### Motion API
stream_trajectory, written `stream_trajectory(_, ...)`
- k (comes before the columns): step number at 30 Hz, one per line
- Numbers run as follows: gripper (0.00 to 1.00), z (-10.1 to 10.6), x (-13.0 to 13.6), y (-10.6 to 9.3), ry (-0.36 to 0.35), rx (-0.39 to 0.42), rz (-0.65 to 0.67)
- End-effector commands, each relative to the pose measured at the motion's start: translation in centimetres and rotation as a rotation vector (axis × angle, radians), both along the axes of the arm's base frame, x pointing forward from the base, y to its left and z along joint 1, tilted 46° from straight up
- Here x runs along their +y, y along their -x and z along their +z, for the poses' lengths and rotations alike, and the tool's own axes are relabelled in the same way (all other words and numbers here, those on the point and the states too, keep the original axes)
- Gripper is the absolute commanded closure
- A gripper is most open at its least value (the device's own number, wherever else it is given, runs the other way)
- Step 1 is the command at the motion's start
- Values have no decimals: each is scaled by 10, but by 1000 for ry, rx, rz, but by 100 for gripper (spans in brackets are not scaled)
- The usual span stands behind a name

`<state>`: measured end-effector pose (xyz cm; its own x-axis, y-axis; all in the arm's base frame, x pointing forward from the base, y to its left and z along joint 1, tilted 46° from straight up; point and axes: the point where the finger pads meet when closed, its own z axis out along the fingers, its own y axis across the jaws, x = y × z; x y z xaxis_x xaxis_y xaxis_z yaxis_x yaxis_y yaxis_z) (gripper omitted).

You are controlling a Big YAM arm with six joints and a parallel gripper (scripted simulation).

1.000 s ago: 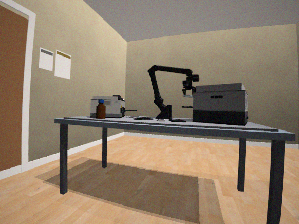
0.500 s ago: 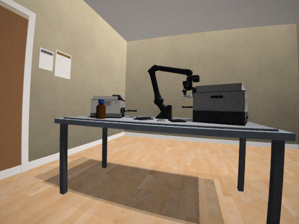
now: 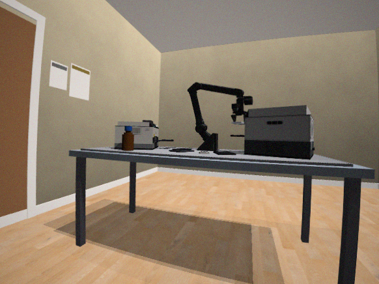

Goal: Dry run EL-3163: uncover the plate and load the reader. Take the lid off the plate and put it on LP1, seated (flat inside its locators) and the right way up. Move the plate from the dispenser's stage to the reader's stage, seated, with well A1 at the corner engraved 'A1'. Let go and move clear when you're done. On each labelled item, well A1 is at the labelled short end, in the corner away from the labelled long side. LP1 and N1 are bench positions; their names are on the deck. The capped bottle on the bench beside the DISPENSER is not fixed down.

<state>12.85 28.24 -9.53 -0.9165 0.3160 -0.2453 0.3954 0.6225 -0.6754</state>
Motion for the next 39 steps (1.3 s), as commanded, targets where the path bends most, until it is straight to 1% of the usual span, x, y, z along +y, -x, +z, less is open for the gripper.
stream_trajectory(1,14,-9,-1,-6,-6,-2,-9)
stream_trajectory(3,14,-9,-1,-6,-6,-2,-9)
stream_trajectory(6,14,-10,-7,-3,12,4,-9)
stream_trajectory(12,14,-14,-2,-6,-10,-4,-9)
stream_trajectory(20,14,-13,-11,-3,-12,2,-3)
stream_trajectory(24,14,-15,-8,-4,-1,5,-4)
stream_trajectory(31,14,-16,4,-9,-24,-19,-18)
stream_trajectory(39,14,-18,8,-10,-33,-23,-20)
